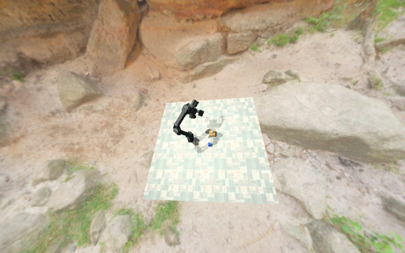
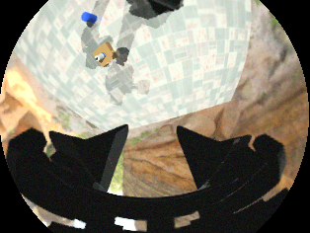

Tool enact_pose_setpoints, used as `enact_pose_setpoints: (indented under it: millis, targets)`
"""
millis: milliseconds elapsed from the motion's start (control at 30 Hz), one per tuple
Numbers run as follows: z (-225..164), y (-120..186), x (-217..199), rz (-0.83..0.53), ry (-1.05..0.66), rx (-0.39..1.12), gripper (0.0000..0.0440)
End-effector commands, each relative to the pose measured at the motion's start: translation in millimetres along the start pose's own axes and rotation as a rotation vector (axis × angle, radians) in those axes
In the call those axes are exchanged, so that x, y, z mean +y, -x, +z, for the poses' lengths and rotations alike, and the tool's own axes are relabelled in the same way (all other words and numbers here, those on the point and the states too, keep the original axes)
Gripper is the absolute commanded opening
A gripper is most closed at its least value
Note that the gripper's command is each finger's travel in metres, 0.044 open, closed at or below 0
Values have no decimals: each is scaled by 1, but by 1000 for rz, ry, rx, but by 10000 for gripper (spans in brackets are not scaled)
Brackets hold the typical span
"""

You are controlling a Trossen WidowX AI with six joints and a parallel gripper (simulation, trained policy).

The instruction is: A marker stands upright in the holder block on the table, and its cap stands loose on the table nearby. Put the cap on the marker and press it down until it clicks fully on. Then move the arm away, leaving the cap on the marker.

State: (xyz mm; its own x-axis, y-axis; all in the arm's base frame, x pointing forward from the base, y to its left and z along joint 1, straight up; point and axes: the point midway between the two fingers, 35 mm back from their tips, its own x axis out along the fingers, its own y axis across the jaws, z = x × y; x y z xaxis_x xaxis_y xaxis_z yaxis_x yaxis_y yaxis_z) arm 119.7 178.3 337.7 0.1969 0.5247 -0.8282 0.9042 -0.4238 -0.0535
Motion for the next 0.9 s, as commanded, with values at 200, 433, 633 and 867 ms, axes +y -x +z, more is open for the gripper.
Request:
enact_pose_setpoints:
  millis: [200,433,633,867]
  targets:
    - [2,-8,22,14,-43,-47,328]
    - [5,-12,38,22,-72,-74,329]
    - [7,-15,52,31,-95,-89,329]
    - [10,-19,69,41,-120,-103,329]
